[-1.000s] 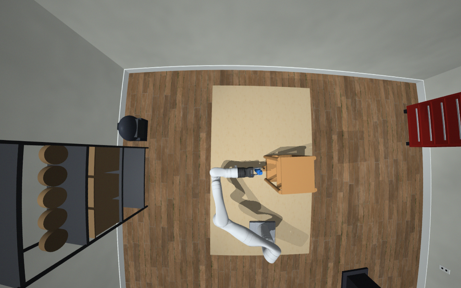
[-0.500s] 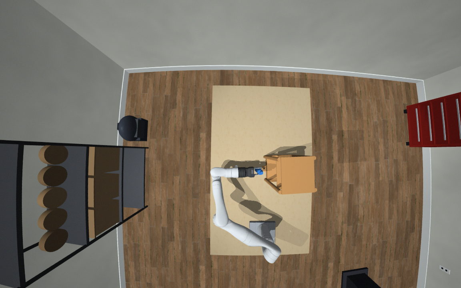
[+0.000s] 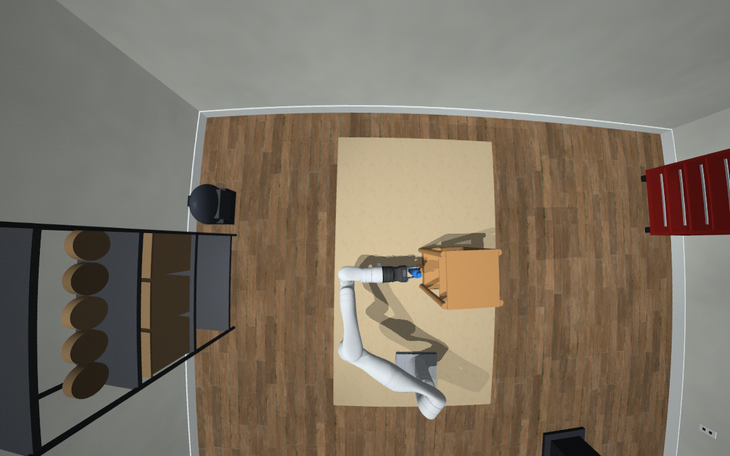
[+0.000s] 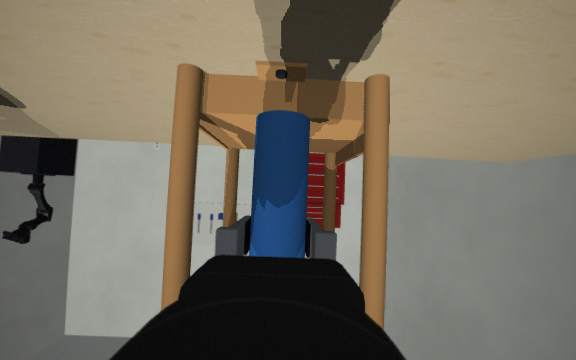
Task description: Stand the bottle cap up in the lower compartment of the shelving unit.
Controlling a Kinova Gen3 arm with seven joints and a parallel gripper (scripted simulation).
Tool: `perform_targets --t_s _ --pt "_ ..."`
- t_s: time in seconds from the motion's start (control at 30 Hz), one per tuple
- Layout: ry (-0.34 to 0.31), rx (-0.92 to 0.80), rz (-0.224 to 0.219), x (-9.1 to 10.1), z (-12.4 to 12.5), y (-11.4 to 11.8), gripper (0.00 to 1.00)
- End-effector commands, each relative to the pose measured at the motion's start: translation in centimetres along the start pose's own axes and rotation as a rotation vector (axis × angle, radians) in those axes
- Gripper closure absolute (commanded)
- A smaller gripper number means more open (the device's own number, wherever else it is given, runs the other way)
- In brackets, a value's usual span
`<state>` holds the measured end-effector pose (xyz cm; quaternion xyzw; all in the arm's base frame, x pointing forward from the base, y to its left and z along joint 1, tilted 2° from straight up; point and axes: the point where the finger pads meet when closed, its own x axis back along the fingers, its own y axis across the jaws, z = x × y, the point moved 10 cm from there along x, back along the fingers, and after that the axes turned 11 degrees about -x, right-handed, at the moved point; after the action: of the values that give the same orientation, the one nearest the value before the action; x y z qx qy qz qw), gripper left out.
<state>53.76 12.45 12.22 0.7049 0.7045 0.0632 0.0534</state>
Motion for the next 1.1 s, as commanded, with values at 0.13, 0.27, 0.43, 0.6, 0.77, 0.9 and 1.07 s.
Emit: perform_targets --t_s 0.13,0.27,0.43,0.6,0.77,0.9,1.07 --pt "-0.001 -0.001 0.005 -1.6 -0.2 0.0 1.00" --pt "-0.001 -0.001 0.005 -2.5 -0.2 0.0 1.00" --pt "-0.001 -0.001 0.005 -3.7 -0.2 -0.1 1.00" --pt "-0.001 -0.001 0.005 -5.2 -0.2 -0.1 1.00" --pt "-0.001 -0.001 0.005 -6.8 -0.2 -0.1 1.00" --pt "-0.001 -0.001 0.005 -7.4 -0.2 -0.1 1.00" --pt "-0.001 -0.001 0.005 -8.7 -0.2 -0.1 1.00"
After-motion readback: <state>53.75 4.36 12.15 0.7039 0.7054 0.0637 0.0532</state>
